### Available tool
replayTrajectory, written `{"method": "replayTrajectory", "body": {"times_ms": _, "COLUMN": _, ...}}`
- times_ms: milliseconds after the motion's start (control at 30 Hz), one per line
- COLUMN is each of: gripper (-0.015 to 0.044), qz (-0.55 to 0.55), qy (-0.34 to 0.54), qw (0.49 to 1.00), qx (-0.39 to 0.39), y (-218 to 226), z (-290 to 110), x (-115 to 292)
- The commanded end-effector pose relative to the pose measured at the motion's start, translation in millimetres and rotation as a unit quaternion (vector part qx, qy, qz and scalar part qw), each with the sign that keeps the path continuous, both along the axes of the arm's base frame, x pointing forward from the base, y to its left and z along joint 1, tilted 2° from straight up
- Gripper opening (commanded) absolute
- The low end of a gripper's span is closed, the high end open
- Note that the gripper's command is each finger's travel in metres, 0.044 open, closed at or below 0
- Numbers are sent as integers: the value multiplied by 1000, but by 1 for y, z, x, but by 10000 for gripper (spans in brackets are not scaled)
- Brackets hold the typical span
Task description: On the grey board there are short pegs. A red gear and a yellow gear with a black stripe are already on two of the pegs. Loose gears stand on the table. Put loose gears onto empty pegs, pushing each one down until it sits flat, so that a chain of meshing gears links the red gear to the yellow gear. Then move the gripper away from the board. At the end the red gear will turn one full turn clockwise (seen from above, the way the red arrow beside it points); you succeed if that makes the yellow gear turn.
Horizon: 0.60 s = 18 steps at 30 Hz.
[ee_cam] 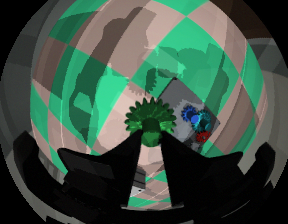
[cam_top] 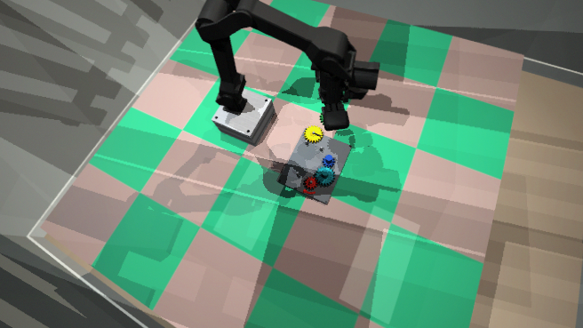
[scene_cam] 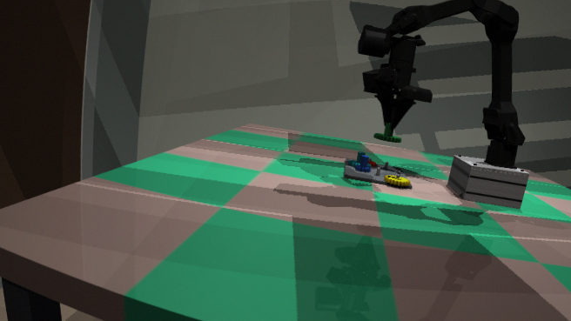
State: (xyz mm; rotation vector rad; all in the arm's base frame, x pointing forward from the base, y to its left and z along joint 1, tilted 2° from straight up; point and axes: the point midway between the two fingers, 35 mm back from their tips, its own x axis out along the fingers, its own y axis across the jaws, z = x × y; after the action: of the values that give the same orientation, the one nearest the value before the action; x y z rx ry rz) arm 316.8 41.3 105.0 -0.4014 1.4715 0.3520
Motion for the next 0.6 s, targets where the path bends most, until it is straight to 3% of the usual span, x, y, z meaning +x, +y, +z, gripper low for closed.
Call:
{"method": "replayTrajectory", "body": {"times_ms": 0, "gripper": 0, "qz": 2, "qy": 6, "qw": 1000, "qx": 0, "y": -8, "z": -10, "x": 0}}
{"method": "replayTrajectory", "body": {"times_ms": 567, "gripper": 0, "qz": 2, "qy": 6, "qw": 1000, "qx": -2, "y": -48, "z": -41, "x": 1}}
